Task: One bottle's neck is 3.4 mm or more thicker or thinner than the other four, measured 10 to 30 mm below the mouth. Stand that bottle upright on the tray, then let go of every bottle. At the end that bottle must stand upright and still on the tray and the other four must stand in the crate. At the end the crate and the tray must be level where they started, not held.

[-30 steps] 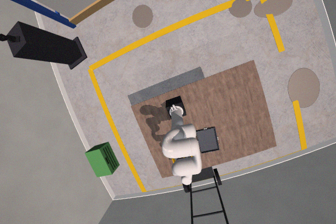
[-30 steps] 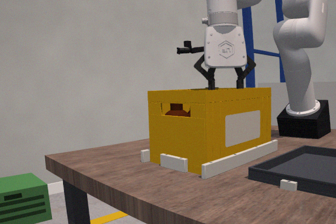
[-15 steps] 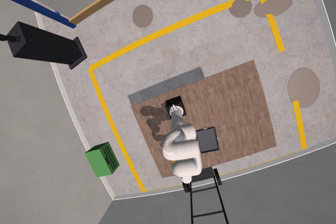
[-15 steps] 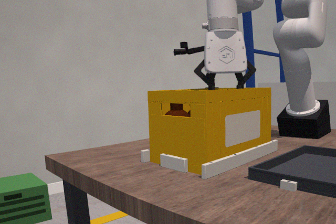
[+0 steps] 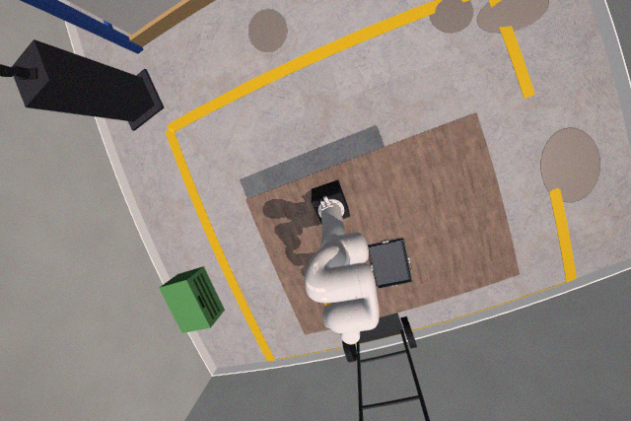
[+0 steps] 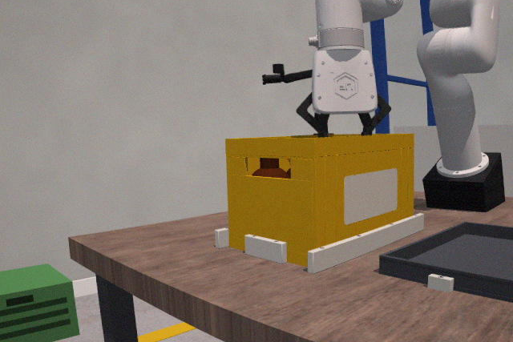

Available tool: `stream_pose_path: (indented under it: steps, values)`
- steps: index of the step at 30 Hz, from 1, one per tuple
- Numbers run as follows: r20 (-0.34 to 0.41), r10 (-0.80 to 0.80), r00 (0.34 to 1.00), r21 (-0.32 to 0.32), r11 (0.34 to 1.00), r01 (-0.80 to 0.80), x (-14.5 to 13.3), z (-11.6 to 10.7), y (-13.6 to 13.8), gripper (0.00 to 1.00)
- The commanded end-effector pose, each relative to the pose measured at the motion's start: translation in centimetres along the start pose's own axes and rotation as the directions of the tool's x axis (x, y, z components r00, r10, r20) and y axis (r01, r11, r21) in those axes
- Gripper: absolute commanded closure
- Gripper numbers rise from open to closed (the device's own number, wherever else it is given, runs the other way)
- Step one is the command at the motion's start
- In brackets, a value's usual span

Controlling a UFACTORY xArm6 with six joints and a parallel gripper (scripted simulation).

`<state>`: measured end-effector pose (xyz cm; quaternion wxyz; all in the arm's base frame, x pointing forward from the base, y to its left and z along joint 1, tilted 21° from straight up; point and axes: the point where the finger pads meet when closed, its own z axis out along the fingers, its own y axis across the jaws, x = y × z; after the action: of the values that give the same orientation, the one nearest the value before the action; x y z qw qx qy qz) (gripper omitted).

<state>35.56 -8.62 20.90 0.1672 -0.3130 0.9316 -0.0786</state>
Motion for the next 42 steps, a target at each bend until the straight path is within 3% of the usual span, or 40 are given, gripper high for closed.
stream_pose_path:
  steps: [1,8,9,42]
  values:
    - [0.002,0.000,1.000,0.003,1.000,0.000,-0.08,-0.10,-0.10,0.35]
    - [0.002,0.000,1.000,0.003,1.000,0.000,-0.08,-0.10,-0.10,0.35]
    - [0.002,0.000,1.000,0.003,1.000,0.000,-0.08,-0.10,-0.10,1.00]
    - [0.002,0.000,1.000,0.003,1.000,0.000,-0.08,-0.10,-0.10,1.00]
